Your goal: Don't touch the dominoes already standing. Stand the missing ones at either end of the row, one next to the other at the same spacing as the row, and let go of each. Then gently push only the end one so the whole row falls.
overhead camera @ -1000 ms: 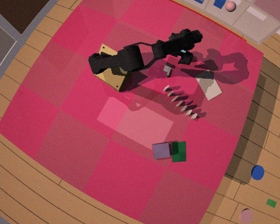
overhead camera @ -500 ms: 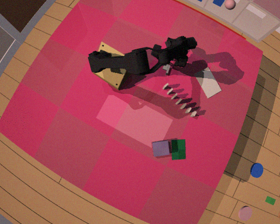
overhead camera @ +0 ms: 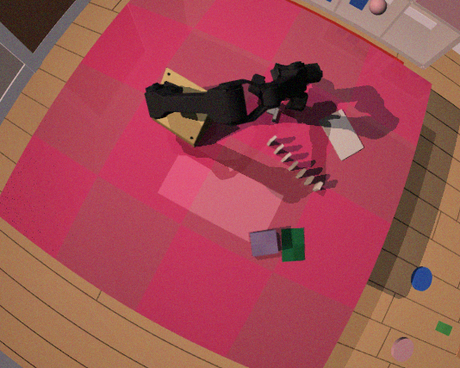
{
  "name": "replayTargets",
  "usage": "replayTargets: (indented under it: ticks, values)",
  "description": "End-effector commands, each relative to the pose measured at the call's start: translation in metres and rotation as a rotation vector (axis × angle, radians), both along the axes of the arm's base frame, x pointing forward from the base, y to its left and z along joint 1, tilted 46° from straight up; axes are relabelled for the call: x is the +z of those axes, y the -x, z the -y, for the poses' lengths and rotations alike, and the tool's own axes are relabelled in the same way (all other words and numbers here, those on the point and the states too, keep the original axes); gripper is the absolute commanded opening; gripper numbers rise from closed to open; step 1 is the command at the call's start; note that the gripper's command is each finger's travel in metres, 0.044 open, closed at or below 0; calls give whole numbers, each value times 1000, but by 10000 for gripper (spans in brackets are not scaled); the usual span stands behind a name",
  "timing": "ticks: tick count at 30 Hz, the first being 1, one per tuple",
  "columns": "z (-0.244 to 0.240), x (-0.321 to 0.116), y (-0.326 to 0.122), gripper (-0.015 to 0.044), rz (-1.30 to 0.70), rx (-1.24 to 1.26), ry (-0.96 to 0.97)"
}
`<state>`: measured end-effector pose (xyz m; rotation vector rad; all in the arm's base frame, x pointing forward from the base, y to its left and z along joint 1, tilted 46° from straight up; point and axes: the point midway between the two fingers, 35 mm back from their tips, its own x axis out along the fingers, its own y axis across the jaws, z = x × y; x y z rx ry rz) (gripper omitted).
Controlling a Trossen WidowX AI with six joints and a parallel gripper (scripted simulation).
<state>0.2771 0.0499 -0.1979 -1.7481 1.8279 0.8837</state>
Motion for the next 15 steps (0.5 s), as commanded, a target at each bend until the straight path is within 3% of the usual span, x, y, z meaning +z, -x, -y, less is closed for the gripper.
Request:
replayTargets:
  ticks: [1, 11, 15]
  values:
    - [2, 0, 0, 387, -3, 5, 4]
    - [2, 0, 0, 125, -3, 5, 4]
    - [2, 0, 0, 107, -3, 5, 4]
